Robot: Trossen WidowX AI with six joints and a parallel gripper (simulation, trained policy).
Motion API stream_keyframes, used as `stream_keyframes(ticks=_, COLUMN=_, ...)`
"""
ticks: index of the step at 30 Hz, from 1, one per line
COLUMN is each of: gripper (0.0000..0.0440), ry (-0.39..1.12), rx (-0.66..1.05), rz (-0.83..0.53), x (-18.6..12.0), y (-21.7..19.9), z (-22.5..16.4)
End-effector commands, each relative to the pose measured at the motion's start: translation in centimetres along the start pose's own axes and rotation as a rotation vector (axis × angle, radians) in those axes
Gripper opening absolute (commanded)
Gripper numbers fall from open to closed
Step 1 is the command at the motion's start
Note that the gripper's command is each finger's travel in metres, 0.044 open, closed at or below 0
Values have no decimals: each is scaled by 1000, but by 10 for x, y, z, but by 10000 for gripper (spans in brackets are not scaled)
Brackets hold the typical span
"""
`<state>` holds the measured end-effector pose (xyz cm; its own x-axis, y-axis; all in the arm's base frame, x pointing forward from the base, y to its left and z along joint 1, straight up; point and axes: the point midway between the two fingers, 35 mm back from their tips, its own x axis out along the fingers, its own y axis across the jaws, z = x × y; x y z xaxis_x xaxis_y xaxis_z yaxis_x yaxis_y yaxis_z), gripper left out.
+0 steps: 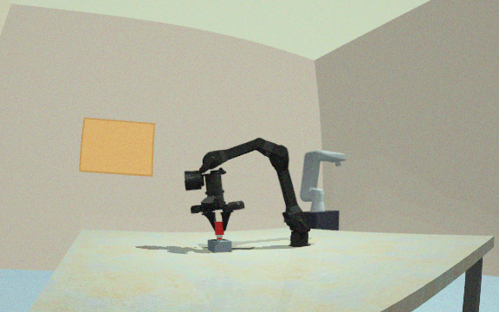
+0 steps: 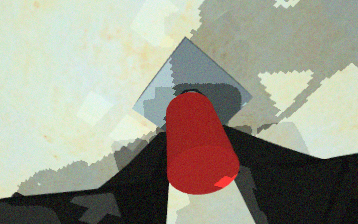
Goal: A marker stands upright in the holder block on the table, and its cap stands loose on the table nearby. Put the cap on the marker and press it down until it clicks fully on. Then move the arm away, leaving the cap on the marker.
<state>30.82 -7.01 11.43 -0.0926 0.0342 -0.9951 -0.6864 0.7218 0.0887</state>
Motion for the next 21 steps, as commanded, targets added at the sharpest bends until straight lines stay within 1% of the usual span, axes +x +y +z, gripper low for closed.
stream_keyframes(ticks=1, gripper=8, ry=-2, rx=-24, rz=33, x=15, y=3, z=1)
stream_keyframes(ticks=21, gripper=34, ry=5, rx=-103, rz=15, x=39, y=1, z=2)
